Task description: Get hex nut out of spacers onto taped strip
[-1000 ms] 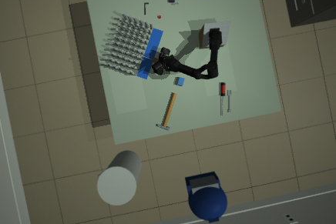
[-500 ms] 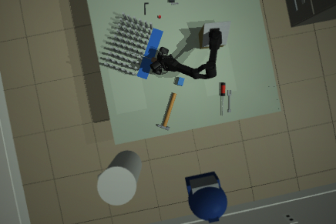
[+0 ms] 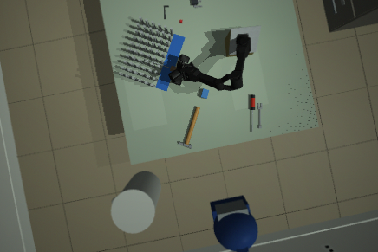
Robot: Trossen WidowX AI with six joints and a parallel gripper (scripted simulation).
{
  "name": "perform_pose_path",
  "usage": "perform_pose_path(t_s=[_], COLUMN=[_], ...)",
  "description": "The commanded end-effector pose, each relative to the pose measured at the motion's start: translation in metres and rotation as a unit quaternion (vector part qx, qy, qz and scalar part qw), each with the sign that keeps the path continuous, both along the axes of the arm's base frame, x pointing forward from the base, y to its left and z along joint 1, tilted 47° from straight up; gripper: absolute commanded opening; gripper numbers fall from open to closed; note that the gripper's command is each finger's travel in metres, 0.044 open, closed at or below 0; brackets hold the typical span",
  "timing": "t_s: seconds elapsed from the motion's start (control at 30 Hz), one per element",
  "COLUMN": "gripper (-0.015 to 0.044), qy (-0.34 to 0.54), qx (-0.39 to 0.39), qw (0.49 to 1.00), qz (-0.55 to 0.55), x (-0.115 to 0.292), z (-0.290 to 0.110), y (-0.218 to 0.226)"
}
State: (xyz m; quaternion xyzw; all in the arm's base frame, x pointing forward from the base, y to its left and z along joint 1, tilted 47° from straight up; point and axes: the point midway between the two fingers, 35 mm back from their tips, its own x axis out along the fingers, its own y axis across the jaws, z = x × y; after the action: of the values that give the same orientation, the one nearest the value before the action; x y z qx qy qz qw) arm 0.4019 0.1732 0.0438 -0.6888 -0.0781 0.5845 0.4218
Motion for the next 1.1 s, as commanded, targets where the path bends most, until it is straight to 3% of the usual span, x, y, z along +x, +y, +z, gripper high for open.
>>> perform_pose_path(t_s=[0.0,1.07], gripper=[0.0000,0.0000], qy=[-0.001,-0.001], qx=[0.001,0.001], qw=[1.000,1.000], qz=[0.001,0.001], x=[0.004,0.017], z=[-0.001,-0.013], y=[-0.001,0.001])
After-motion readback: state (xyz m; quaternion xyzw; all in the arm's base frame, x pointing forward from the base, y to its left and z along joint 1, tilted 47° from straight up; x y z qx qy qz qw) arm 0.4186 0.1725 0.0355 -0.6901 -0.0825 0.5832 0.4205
